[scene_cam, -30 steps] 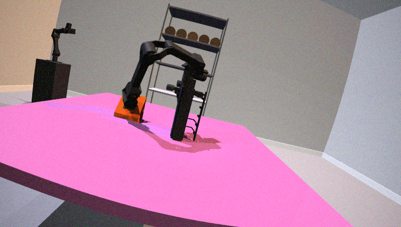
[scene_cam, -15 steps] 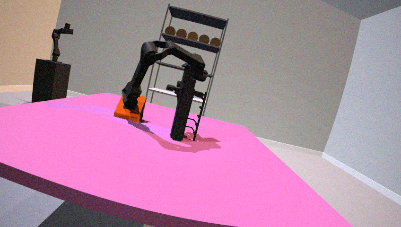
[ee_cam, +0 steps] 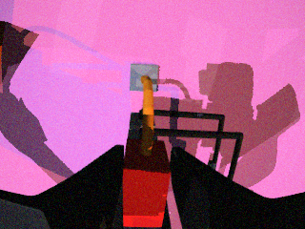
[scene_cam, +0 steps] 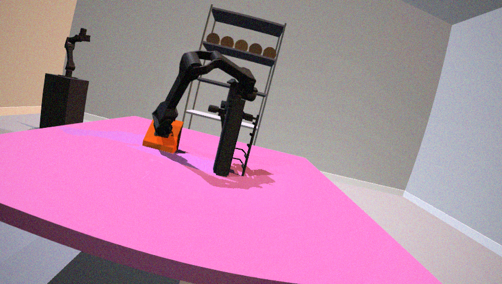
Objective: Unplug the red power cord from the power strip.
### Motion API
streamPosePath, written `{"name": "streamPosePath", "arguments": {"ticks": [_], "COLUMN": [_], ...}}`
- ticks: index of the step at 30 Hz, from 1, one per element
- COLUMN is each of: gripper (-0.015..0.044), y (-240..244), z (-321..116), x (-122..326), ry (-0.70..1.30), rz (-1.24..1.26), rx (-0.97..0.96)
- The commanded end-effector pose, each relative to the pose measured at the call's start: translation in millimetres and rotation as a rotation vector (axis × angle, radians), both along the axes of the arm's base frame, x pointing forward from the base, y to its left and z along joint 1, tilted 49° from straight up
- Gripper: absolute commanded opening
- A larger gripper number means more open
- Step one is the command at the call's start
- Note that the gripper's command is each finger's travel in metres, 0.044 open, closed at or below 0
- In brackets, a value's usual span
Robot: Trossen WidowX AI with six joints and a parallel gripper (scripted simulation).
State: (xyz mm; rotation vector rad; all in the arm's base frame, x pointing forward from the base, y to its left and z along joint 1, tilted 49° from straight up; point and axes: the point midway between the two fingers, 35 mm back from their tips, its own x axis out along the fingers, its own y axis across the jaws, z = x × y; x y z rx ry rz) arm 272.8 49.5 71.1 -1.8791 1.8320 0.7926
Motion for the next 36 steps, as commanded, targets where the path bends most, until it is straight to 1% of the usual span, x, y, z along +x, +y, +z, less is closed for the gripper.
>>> {"name": "streamPosePath", "arguments": {"ticks": [1, 10, 13, 23, 27, 31, 36], "gripper": [0.0, 0.0, 0.0079, 0.0341, 0.044, 0.044, 0.044], "y": [14.4, 24.7, 18.1, 18.1, 37.2, 65.3, 66.8], "z": [-12.0, -21.3, -16.1, -16.1, -29.7, -51.4, -52.6], "x": [-2.4, -7.5, -5.1, -5.1, -6.5, -12.1, -12.5], "ry": [0.006, 0.006, 0.006, 0.006, 0.006, 0.006, 0.006], "rz": [0.0, 0.0, 0.001, 0.001, 0.002, 0.001, 0.001], "rx": [0.028, 0.028, 0.024, 0.024, 0.027, 0.027, 0.027]}}
